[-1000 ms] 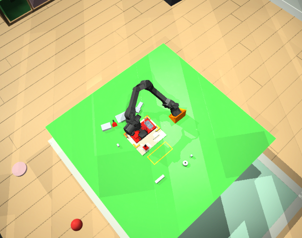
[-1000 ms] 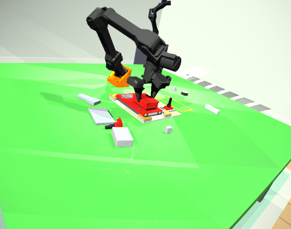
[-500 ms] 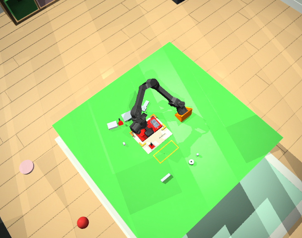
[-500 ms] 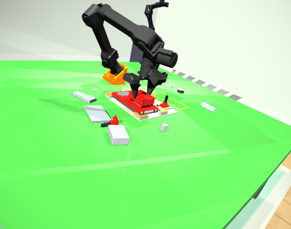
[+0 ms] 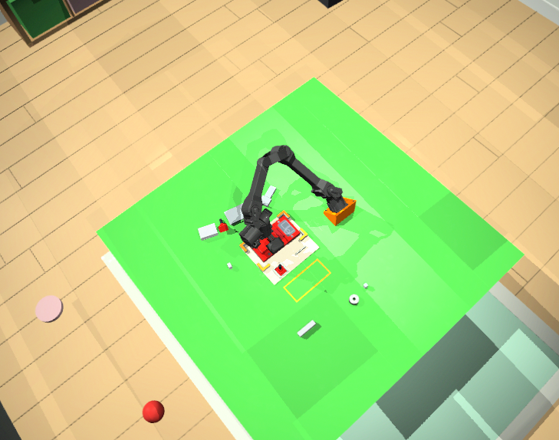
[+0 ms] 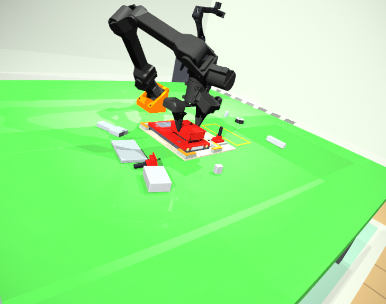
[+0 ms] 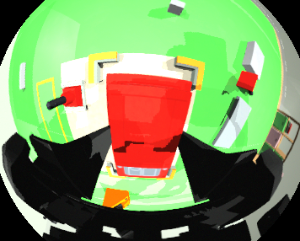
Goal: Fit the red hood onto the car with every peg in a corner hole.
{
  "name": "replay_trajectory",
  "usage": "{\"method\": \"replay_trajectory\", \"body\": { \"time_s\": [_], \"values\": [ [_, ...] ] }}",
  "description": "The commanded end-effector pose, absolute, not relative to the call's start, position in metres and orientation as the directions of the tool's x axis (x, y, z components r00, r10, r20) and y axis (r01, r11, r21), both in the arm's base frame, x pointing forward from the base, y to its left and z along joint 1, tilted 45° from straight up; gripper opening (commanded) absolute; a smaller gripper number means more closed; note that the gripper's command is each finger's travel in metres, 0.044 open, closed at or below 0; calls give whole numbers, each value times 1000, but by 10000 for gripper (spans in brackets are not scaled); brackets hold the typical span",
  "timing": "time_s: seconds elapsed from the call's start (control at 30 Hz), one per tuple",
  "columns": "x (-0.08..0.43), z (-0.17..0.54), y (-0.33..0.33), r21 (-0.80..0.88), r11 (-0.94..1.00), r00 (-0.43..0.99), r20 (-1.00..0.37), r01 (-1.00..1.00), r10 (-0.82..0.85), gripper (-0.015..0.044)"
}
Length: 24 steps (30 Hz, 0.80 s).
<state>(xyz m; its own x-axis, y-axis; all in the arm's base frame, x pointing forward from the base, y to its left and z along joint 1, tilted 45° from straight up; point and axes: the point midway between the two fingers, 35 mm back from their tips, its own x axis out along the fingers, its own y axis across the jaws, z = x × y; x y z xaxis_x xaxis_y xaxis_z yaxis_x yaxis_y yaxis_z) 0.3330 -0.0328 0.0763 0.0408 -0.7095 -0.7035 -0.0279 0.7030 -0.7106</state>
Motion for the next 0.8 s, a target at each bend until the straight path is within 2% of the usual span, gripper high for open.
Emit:
{"method": "replay_trajectory", "body": {
  "time_s": [0.0, 0.77],
  "values": [
    [332, 75, -34, -711, 702, 39, -703, -32, -710, 0],
    [333, 68, -40, -712, 701, 39, -702, -29, -711, 0]
  ]
}}
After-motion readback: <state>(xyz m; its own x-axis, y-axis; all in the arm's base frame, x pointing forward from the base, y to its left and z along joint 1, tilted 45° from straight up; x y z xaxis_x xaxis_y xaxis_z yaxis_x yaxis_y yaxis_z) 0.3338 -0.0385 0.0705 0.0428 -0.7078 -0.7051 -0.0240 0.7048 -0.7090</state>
